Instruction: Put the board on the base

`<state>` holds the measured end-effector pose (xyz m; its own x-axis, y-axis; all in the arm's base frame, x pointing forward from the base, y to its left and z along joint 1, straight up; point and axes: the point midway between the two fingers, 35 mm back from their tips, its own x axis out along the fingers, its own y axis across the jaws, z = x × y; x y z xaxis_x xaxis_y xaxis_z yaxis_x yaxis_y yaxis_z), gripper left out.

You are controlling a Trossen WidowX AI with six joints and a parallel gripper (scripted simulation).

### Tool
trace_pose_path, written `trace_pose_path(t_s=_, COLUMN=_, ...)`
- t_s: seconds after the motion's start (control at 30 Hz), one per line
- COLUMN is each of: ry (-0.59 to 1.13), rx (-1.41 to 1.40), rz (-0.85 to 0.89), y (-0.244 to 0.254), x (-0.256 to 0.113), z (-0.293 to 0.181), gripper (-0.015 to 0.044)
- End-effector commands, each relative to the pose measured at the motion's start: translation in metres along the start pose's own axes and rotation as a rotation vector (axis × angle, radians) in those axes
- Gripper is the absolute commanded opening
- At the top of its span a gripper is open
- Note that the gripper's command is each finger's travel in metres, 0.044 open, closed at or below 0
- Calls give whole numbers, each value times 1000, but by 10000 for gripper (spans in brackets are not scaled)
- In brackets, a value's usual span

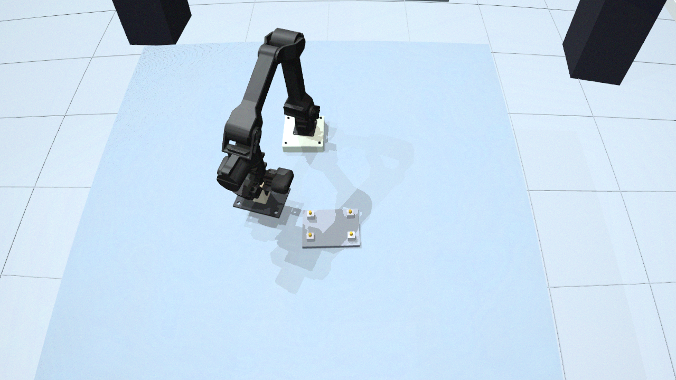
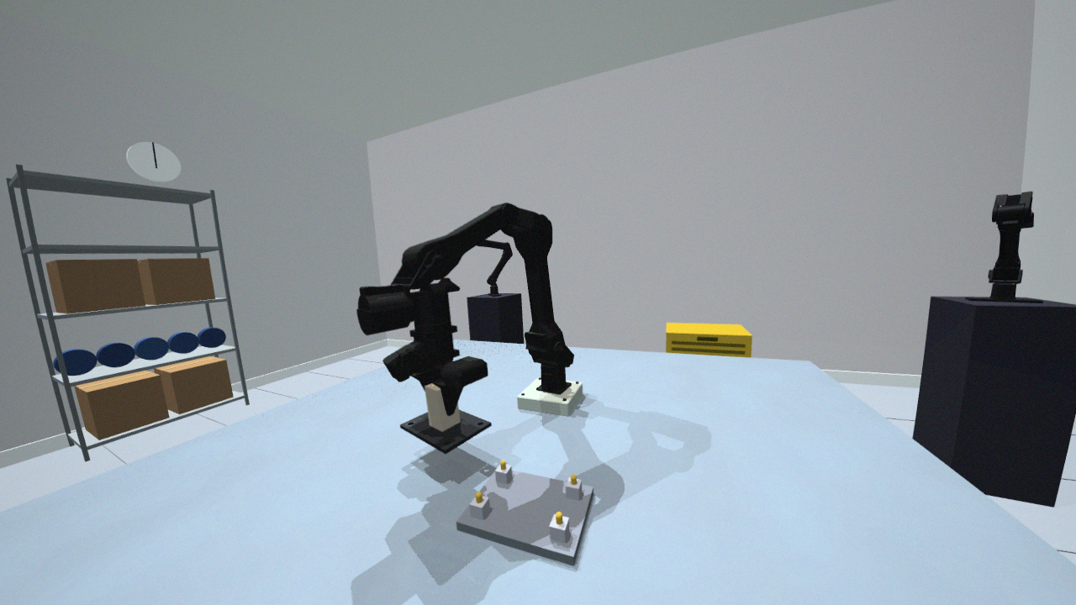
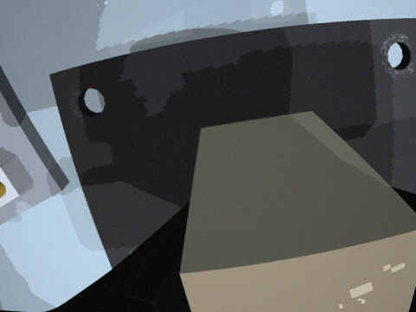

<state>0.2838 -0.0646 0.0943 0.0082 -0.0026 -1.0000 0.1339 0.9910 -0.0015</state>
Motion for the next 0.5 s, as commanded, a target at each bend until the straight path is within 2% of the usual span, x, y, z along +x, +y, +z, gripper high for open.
trace_pose_path(t_s=0.0, ry=-17, rx=6, rz=-4, y=0, x=-17, z=0, gripper=0)
trace_pose_path(t_s=0.47, ry=-17, rx=-15, rz=-4, y=12, x=-26, z=3, gripper=0)
